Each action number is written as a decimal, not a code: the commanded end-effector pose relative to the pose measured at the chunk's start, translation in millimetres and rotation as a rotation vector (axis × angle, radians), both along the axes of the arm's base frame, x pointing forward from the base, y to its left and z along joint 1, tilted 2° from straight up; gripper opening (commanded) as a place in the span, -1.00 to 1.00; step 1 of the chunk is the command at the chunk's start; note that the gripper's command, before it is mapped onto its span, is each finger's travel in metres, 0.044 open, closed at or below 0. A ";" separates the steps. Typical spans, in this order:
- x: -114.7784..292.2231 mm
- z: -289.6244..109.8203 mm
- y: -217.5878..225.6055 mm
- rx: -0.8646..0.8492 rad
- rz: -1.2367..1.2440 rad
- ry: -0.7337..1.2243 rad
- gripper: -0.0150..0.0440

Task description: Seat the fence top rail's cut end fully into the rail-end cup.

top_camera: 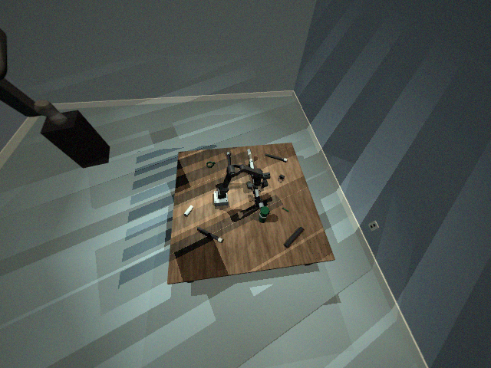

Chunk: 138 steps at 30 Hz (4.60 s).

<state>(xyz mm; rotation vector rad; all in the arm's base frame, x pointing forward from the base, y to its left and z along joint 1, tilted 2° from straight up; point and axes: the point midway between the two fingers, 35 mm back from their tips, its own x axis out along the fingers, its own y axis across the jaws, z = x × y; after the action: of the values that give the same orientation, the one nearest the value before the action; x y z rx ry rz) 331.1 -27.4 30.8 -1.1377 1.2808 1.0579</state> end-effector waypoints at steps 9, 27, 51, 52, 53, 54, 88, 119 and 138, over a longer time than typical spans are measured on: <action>-2.2 -21.5 -0.2 0.003 0.003 0.010 1.00; -3.0 -33.3 -0.6 0.003 0.003 0.010 0.20; -5.7 15.3 -17.5 -0.165 -0.003 0.038 -0.49; -6.4 21.8 -19.8 -0.189 -0.004 0.041 -0.49; -7.2 28.4 -22.1 -0.213 -0.005 0.044 -0.49; -7.9 33.7 -23.9 -0.231 -0.005 0.046 -0.49; -6.2 41.3 -26.6 -0.226 -0.002 0.052 -0.49; -11.2 35.8 -43.4 -0.213 0.000 0.066 -0.49; -11.4 38.1 -44.8 -0.220 0.000 0.067 -0.49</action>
<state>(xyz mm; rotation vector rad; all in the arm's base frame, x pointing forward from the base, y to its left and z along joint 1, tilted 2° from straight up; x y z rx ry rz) 319.8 -71.2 66.8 -1.2701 1.4734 0.9840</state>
